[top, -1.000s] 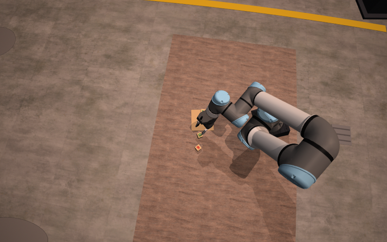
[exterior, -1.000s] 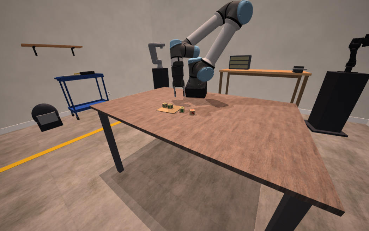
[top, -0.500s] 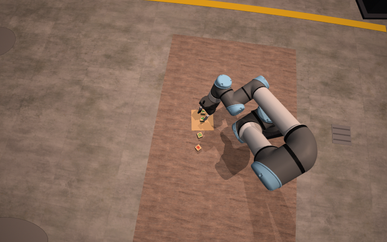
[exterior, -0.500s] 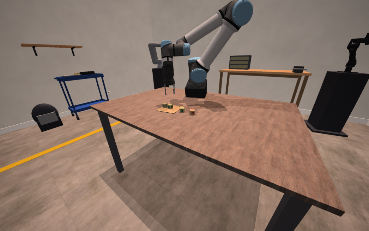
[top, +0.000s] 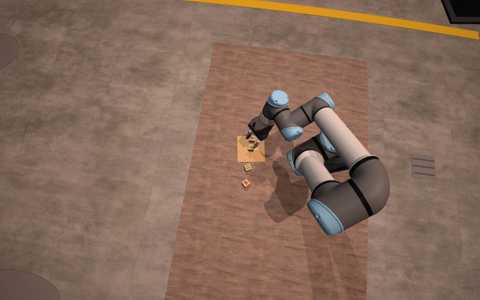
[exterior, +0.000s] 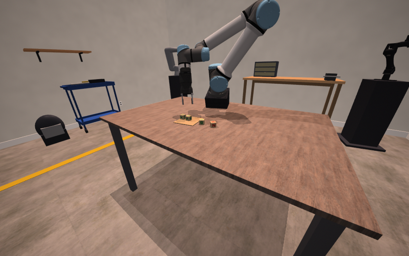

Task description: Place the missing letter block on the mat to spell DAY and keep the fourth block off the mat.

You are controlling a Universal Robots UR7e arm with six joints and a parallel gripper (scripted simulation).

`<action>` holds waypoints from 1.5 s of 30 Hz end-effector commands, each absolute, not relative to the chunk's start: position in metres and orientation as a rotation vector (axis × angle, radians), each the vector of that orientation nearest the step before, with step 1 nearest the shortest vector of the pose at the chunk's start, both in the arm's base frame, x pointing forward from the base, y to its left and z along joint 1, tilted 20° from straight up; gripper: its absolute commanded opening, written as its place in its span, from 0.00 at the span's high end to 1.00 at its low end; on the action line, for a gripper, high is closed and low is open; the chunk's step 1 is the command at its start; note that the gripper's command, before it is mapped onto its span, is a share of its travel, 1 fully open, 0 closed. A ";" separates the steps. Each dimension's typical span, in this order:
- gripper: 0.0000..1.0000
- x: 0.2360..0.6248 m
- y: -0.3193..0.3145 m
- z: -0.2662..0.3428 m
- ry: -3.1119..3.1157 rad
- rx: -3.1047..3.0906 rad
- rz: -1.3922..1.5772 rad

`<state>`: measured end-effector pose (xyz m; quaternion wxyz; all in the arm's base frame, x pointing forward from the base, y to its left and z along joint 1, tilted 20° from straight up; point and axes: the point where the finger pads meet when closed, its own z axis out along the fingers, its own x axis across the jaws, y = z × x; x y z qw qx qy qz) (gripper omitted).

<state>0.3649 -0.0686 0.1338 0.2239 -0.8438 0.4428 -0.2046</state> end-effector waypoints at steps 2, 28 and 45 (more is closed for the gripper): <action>0.00 0.365 -0.069 0.134 1.221 -2.328 -0.565; 0.00 0.365 -0.069 0.134 1.221 -2.328 -0.565; 0.00 0.356 -0.116 0.130 1.222 -2.326 -0.570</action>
